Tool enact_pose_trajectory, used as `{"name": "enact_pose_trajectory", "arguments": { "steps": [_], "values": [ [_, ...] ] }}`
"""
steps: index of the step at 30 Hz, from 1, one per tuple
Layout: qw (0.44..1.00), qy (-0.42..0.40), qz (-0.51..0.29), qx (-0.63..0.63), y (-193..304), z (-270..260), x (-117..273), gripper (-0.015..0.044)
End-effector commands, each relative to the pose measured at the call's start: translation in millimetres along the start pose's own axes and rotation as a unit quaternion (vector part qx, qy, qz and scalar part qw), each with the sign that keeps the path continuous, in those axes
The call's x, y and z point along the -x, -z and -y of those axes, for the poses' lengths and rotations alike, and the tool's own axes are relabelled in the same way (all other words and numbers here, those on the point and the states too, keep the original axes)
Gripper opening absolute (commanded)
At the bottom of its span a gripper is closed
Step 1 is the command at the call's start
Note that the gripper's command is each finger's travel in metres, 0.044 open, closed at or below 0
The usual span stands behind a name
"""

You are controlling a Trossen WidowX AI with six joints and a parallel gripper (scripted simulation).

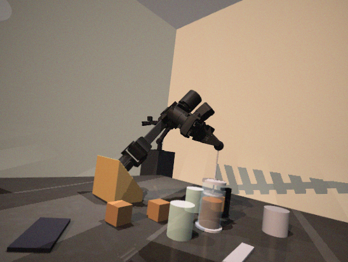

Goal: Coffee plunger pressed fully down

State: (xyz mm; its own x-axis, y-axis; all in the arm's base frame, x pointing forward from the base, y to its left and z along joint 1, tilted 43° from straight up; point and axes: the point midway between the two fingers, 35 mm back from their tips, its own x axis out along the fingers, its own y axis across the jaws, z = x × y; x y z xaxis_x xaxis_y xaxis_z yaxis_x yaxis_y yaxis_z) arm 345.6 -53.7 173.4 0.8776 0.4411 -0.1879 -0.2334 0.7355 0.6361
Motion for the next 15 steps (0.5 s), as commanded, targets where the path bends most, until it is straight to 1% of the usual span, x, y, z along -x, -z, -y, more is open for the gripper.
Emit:
{"name": "enact_pose_trajectory", "arguments": {
  "steps": [1, 15],
  "values": [
    [1.0, -0.001, -0.015, -0.012, 18.6, 2.2, -8.9, 0.0121],
    [1.0, -0.001, -0.015, -0.012, 37.6, 2.7, -22.3, 0.0121]
  ]
}}
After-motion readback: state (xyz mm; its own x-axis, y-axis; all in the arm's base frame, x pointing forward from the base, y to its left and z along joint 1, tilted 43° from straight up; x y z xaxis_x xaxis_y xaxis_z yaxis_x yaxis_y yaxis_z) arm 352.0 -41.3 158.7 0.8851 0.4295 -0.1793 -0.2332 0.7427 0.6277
